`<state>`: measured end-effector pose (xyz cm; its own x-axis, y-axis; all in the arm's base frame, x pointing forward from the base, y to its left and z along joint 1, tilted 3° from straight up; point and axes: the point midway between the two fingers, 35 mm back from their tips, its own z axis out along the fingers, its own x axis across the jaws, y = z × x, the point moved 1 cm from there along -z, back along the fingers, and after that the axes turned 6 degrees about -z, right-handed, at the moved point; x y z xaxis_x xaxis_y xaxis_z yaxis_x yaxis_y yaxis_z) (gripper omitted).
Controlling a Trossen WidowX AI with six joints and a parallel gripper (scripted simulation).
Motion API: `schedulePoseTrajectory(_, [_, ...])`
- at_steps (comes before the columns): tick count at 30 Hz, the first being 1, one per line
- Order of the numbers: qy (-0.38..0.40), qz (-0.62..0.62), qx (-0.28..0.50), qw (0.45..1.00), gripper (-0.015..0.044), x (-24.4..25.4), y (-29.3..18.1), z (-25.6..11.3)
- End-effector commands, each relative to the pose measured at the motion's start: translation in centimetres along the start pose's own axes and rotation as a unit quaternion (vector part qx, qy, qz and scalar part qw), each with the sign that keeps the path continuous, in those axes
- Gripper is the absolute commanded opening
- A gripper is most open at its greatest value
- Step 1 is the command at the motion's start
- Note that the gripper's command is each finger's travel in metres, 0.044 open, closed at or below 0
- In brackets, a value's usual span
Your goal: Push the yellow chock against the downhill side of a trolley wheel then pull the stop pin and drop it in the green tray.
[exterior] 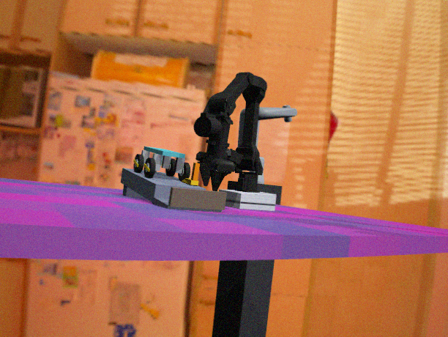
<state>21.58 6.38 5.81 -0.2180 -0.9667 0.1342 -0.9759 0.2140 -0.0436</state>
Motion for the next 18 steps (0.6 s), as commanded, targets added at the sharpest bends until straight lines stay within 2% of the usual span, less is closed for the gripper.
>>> schedulePoseTrajectory(1, [-0.001,0.003,0.003,1.000,0.0440,0.2,-0.1,-1.6])
schedulePoseTrajectory(18, [-0.001,0.003,0.003,1.000,0.0440,0.9,-0.2,-6.1])
